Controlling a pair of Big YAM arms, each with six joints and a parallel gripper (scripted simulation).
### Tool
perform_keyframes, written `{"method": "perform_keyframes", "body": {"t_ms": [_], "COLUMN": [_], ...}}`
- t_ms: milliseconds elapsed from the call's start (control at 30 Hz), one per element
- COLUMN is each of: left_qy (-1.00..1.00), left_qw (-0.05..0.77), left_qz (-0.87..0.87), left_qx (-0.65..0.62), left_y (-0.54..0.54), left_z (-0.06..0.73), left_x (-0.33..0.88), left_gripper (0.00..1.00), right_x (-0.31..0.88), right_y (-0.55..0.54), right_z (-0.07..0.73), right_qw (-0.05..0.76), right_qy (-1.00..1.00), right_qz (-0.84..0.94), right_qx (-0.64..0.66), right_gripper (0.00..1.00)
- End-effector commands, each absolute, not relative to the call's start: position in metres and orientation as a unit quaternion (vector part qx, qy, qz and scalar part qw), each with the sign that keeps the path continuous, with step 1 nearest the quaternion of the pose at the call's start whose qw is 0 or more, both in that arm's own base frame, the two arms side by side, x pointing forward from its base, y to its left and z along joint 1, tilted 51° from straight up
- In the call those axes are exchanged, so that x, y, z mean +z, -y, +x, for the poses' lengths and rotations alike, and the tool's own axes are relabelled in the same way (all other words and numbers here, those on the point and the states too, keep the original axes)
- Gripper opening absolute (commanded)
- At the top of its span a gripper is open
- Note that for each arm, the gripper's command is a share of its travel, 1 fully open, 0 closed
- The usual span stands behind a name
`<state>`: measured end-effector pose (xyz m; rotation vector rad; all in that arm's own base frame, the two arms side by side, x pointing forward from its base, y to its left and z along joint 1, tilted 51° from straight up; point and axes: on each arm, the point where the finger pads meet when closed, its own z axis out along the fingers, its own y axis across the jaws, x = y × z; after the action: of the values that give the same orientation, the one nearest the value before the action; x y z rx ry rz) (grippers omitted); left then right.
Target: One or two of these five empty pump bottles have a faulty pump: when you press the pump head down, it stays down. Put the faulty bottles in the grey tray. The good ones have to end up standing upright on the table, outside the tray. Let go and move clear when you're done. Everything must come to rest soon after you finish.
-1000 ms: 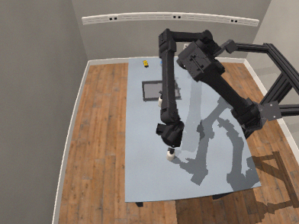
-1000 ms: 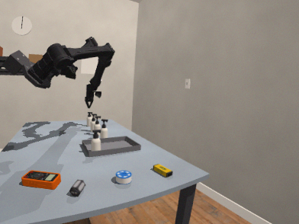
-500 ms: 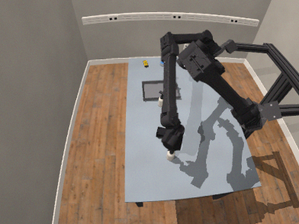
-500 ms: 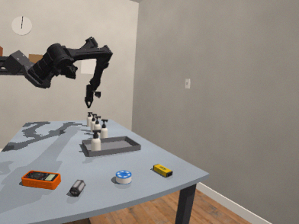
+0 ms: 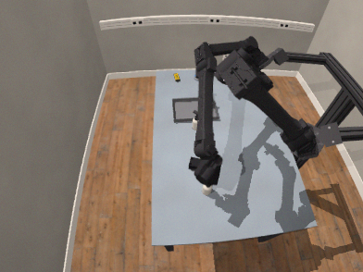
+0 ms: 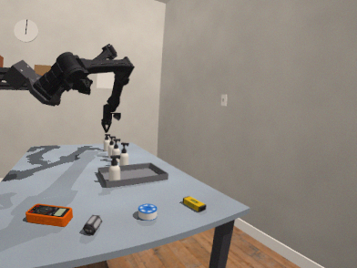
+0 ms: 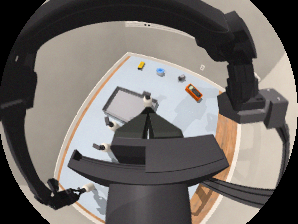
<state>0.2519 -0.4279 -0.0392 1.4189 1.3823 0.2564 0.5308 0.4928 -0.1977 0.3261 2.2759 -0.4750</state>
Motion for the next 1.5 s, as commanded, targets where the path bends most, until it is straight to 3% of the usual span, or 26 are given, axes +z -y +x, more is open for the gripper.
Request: {"method": "perform_keyframes", "body": {"t_ms": [0, 1467], "left_qy": [-0.582, -0.582], "left_qw": [0.548, 0.548], "left_qz": [0.591, 0.591], "left_qx": [0.107, 0.107], "left_y": [0.430, 0.430], "left_z": [0.256, 0.256], "left_x": [-0.035, -0.035], "left_gripper": [0.00, 0.00], "right_x": [-0.200, -0.235], "right_y": [-0.491, -0.466], "right_z": [0.548, 0.582], "right_qw": [0.389, 0.387], "right_qy": [-0.893, -0.894], "right_qz": [0.134, 0.132], "right_qx": [-0.182, -0.185], "right_gripper": [0.51, 0.51]}}
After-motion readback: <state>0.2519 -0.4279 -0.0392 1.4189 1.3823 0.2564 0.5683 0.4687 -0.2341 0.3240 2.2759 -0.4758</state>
